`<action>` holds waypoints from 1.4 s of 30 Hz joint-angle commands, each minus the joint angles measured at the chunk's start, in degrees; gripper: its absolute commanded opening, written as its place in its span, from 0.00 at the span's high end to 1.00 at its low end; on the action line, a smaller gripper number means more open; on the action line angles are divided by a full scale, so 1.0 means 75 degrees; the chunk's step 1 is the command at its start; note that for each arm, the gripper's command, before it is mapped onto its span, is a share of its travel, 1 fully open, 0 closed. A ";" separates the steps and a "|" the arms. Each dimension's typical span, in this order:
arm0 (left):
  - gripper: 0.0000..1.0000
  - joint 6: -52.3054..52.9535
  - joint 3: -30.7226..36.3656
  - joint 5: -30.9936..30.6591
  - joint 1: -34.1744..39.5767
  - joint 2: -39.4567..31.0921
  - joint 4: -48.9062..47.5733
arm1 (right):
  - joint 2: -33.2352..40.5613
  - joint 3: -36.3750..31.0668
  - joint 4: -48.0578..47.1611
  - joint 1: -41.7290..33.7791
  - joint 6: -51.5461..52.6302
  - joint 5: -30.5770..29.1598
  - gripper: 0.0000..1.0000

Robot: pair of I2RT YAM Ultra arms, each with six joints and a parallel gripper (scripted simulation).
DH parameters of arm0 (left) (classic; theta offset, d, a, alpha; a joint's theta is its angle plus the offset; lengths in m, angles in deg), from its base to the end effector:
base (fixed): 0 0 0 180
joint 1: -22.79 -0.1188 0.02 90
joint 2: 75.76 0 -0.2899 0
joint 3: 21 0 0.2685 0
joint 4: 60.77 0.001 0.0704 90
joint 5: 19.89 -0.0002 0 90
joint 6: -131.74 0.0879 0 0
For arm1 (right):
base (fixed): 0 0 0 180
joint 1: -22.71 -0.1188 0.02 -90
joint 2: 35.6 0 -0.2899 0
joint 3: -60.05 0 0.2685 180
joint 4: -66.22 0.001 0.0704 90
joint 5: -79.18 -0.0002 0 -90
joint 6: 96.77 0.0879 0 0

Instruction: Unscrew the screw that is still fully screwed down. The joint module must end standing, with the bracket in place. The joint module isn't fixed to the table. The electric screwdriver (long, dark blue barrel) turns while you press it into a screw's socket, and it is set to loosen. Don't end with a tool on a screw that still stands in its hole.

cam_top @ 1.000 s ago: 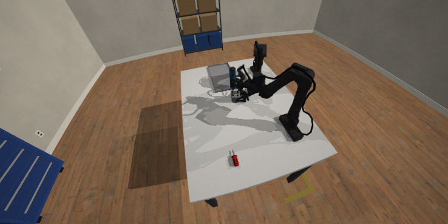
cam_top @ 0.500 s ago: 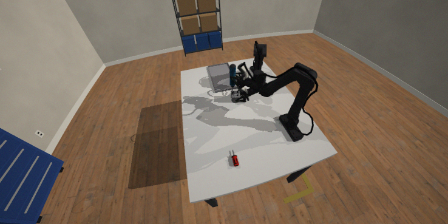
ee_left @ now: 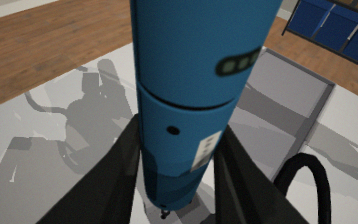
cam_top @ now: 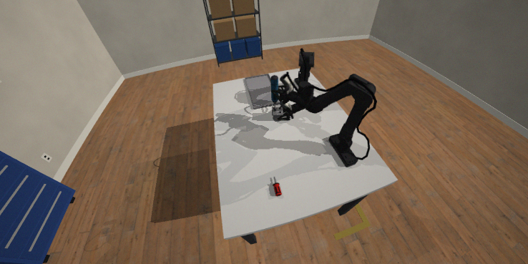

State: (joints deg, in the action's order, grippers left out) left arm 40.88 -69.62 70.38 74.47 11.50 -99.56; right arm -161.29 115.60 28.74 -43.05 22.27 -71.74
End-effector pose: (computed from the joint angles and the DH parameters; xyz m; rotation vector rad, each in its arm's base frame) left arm 0.2331 -0.2927 0.2409 0.6889 1.4591 -0.7126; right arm 0.2233 0.3112 0.0405 -0.0171 1.8361 0.0077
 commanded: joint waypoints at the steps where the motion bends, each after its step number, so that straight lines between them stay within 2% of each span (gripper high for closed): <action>1: 0.58 0.0059 -0.0450 0.0097 0.0089 -0.0426 -0.0341 | 0.0060 0.0017 -0.0009 0.0002 0.0008 -0.0039 0.41; 42: 0.58 0.0064 -0.0788 0.0063 0.0054 -0.0766 0.0355 | 0.0060 0.0017 -0.0009 0.0002 0.0008 -0.0039 0.41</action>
State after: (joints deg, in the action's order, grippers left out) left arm 40.88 -72.57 70.47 74.53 8.31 -93.24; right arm -161.29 115.60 28.74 -43.05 22.27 -71.74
